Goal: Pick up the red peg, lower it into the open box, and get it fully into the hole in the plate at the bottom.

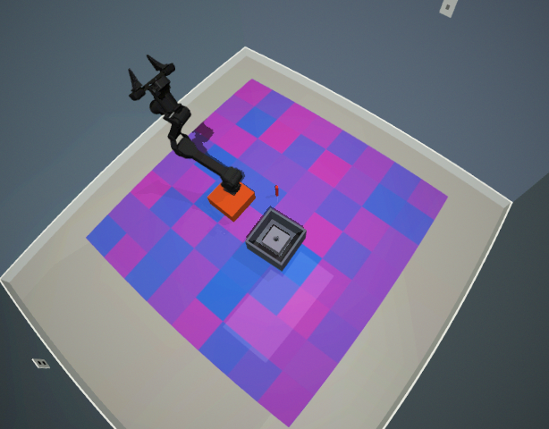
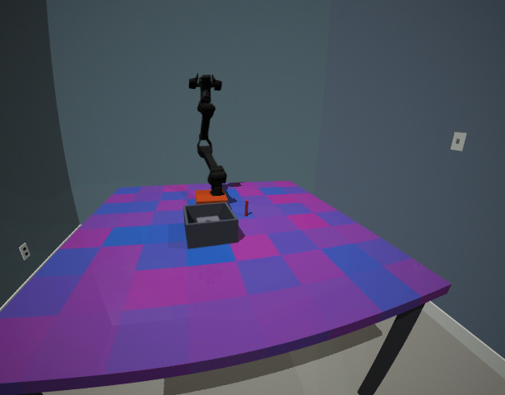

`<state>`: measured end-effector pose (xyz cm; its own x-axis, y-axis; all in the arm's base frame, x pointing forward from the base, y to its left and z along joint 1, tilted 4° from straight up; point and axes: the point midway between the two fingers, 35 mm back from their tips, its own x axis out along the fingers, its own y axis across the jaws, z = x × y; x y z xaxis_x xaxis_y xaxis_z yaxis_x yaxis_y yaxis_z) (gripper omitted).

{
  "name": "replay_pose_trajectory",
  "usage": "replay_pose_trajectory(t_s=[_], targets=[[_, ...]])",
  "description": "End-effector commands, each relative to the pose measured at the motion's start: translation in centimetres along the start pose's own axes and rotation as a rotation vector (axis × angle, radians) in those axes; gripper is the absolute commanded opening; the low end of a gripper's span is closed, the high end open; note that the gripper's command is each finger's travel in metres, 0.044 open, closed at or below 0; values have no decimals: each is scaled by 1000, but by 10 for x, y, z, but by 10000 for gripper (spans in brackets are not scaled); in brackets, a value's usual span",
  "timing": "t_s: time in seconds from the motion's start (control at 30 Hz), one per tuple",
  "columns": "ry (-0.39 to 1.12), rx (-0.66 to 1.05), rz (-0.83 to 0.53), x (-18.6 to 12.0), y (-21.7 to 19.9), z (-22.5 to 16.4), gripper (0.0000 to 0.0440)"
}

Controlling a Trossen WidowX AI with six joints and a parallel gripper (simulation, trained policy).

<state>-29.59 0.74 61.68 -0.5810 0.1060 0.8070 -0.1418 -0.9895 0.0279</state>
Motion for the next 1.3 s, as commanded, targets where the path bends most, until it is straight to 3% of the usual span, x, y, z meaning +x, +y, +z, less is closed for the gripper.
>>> replay_pose_trajectory(t_s=[0.0, 0.63, 1.27], targets=[[-26, -23, 3, -2, -1, 10, 426], [-542, -404, -160, -80, -34, 195, 440], [-1035, -677, -506, -221, -51, 331, 440]])
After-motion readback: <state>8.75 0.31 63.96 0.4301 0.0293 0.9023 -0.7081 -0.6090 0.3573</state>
